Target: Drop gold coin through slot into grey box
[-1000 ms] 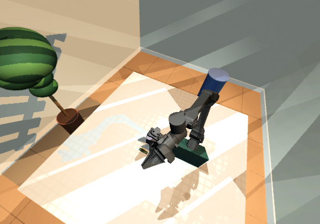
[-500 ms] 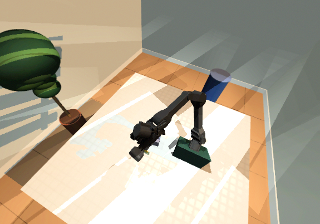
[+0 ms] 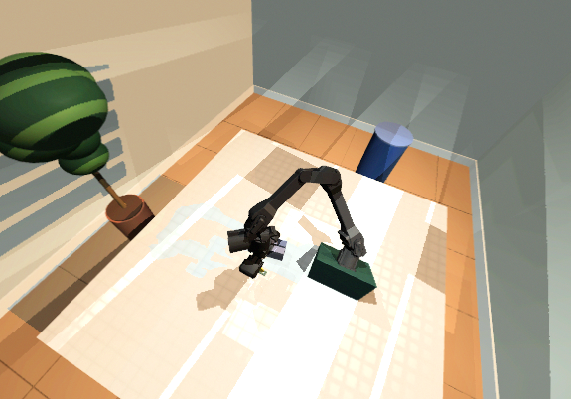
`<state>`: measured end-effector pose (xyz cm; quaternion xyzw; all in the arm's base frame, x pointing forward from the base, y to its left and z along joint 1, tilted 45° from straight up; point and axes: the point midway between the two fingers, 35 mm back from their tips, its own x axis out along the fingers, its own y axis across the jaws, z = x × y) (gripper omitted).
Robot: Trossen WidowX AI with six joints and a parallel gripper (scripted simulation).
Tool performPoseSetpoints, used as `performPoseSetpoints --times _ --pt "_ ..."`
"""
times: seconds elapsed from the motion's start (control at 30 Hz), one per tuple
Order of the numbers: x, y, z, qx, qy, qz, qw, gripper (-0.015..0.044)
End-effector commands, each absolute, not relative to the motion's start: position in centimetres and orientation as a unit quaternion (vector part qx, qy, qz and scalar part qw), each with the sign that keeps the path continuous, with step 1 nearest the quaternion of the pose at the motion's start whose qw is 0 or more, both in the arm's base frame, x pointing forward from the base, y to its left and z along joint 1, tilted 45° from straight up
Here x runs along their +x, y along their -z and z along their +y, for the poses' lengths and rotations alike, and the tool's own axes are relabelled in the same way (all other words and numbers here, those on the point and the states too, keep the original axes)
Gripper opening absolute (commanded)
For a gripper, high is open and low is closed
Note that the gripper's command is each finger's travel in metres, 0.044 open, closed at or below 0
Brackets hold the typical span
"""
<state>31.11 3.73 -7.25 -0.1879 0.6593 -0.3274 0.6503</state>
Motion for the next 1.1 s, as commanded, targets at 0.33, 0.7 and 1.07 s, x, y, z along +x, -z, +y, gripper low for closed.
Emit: performPoseSetpoints --times 0.33,0.7,1.07 --pt "31.2 9.9 1.1 -0.2 0.331 0.66 0.644 0.0161" --pt "31.1 11.1 0.1 -0.201 0.331 0.66 0.643 0.0161" --pt "31.0 12.4 -1.1 -0.201 0.331 0.66 0.644 0.0161"
